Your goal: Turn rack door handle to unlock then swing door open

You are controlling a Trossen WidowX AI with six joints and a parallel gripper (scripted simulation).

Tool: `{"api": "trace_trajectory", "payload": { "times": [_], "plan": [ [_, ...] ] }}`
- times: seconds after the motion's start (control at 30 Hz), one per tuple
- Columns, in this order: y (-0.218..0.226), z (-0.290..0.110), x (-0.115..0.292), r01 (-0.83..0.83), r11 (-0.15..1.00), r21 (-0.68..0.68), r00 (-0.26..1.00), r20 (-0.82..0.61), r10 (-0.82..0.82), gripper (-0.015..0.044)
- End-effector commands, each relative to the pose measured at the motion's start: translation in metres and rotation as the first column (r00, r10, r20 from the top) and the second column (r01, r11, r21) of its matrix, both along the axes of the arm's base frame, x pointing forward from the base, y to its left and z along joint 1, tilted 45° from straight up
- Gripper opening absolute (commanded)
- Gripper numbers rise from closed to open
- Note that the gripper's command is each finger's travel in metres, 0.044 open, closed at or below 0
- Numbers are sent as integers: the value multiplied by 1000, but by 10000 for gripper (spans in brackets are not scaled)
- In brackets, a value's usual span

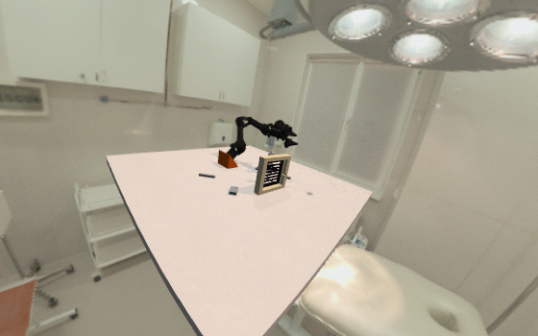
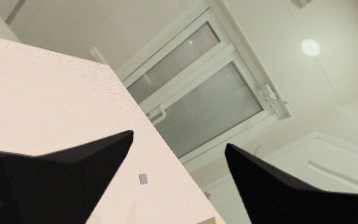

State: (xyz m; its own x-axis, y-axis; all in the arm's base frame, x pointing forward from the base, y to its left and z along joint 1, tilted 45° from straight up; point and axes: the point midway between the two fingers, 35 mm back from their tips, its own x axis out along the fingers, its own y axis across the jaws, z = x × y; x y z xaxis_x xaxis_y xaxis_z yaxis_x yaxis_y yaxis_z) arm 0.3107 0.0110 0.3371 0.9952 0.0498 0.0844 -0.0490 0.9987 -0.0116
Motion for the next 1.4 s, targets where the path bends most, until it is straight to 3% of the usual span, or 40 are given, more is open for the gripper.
{"api": "trace_trajectory", "payload": {
  "times": [0.0,0.13,0.73,1.37],
  "plan": [
    [0,-1,1,0,1000,-2,1000,-5,0,374],
    [-6,-14,13,-1,999,-39,995,-99,-3,286],
    [-51,-90,50,-73,994,-84,828,-561,14,286],
    [-96,-152,42,-147,981,128,511,-839,187,286]
  ]
}}
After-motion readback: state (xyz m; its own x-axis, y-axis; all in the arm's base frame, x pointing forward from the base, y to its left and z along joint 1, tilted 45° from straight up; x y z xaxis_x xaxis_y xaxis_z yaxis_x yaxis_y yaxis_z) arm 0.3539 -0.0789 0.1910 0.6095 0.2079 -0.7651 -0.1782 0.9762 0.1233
